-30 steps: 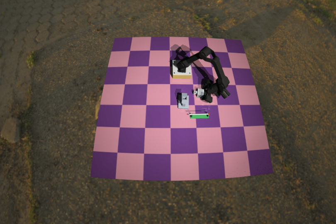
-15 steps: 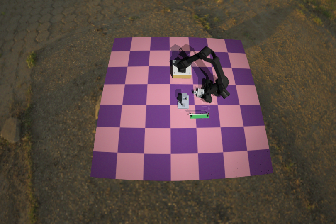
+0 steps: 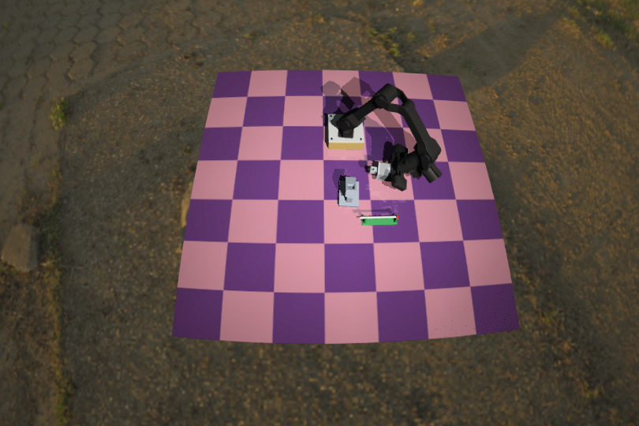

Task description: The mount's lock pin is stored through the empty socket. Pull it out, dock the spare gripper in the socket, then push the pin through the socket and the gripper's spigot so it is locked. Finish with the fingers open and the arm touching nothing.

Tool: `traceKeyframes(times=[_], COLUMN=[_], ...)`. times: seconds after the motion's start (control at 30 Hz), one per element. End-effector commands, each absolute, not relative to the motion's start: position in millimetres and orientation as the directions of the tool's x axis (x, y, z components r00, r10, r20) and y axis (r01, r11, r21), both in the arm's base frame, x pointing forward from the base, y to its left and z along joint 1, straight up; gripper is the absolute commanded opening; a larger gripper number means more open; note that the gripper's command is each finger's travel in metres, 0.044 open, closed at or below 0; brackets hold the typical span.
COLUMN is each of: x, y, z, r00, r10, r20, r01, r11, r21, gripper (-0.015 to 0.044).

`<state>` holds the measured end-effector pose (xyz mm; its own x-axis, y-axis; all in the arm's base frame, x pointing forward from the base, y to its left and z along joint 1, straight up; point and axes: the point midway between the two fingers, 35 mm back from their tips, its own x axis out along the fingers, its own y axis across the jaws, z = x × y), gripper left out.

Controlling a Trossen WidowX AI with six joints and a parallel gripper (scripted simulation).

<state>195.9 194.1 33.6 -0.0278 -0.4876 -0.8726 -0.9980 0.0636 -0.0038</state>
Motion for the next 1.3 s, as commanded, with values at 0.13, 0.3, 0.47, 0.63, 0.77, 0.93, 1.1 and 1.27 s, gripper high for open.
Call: traceKeyframes(times=[0.13,0.3,0.47,0.63,0.77,0.93,1.1,1.27], x=[196,194,193,193,194,197,198,200], y=[193,190,191,191,185,175,165,156], z=[89,105,98,98,97,97,97,97], r00=[-0.016,-0.016,-0.021,-0.021,-0.060,-0.134,-0.203,-0.266], r10=[-0.478,-0.478,-0.479,-0.479,-0.465,-0.430,-0.386,-0.335], r20=[-0.878,-0.878,-0.877,-0.877,-0.883,-0.893,-0.900,-0.904], r01=[-0.998,-0.998,-0.998,-0.998,-0.997,-0.991,-0.979,-0.964], r11=[0.066,0.066,0.064,0.064,0.069,0.076,0.077,0.073], r21=[-0.018,-0.018,-0.011,-0.011,0.031,0.112,0.188,0.257], gripper=[0.0000,0.0000,0.0000,0.0000,0.0000,0.0000,0.0000,0.0000])
